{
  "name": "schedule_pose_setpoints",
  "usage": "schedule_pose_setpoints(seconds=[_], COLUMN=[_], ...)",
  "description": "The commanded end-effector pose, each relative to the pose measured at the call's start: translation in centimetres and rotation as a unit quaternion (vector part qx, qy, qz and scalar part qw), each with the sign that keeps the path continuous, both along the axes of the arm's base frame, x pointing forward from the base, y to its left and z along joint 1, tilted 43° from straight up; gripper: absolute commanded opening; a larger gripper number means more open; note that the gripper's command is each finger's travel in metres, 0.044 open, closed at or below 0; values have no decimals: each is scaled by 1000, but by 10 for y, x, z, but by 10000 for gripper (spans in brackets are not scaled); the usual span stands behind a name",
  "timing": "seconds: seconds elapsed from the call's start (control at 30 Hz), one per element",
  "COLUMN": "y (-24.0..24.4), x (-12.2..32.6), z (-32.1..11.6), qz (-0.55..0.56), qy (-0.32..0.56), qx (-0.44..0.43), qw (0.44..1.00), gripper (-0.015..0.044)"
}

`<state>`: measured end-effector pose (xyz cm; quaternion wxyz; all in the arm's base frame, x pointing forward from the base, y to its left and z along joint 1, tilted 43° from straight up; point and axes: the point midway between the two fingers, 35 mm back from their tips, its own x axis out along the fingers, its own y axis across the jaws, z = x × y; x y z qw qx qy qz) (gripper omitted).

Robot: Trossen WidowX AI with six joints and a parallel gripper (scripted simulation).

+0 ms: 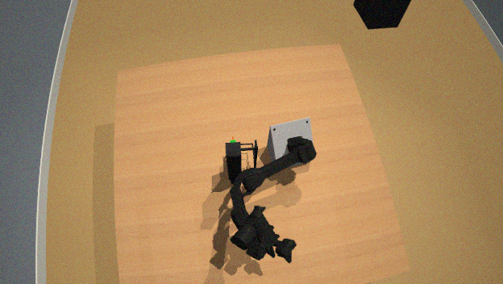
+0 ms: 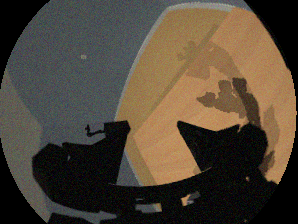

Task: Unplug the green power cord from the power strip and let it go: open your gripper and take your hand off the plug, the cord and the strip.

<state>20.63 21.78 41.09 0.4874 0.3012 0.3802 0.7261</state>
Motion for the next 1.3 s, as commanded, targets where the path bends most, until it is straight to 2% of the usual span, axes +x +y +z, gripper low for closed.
schedule_pose_setpoints(seconds=[0.0,0.27,0.53,0.67,0.87,0.97,1.07,1.27], y=[0,3,-35,-62,-138,-181,-214,-296], x=[-1,-61,-187,-229,-305,-333,-349,-370], z=[1,33,75,84,90,86,75,52], qz=[2,86,260,325,455,515,547,638], qy=[0,-29,-73,-90,-139,-162,-199,-235], qx=[1,44,117,142,194,216,260,291], qw=[1000,995,956,931,858,814,770,673], gripper=[374,164,160,160,160,160,160,160])
